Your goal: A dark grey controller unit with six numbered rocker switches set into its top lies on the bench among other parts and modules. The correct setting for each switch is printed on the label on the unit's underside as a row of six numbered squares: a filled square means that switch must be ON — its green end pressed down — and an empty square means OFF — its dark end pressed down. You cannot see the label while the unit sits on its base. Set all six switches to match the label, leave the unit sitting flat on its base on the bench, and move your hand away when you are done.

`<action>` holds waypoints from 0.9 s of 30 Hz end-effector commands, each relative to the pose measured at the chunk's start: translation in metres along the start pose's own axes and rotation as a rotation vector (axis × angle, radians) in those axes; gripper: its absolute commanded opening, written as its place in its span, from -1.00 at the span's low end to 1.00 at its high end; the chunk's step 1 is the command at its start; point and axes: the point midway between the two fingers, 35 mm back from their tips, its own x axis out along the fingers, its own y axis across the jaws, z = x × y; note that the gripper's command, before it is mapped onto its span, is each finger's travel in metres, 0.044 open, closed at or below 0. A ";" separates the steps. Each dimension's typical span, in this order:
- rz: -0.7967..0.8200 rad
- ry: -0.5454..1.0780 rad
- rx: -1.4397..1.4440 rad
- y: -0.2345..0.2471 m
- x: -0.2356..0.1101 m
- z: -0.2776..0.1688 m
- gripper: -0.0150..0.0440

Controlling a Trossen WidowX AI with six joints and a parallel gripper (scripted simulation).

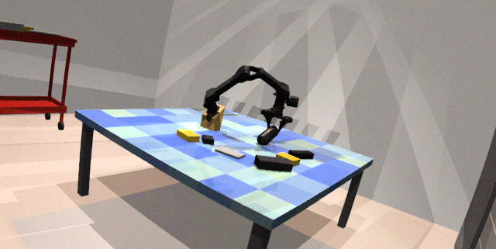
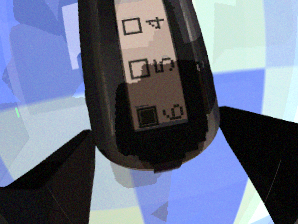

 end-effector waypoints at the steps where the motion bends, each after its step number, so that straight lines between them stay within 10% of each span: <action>1: 0.004 0.002 0.007 0.001 -0.006 0.005 0.65; 27: 0.004 0.001 0.007 0.001 -0.021 0.020 0.65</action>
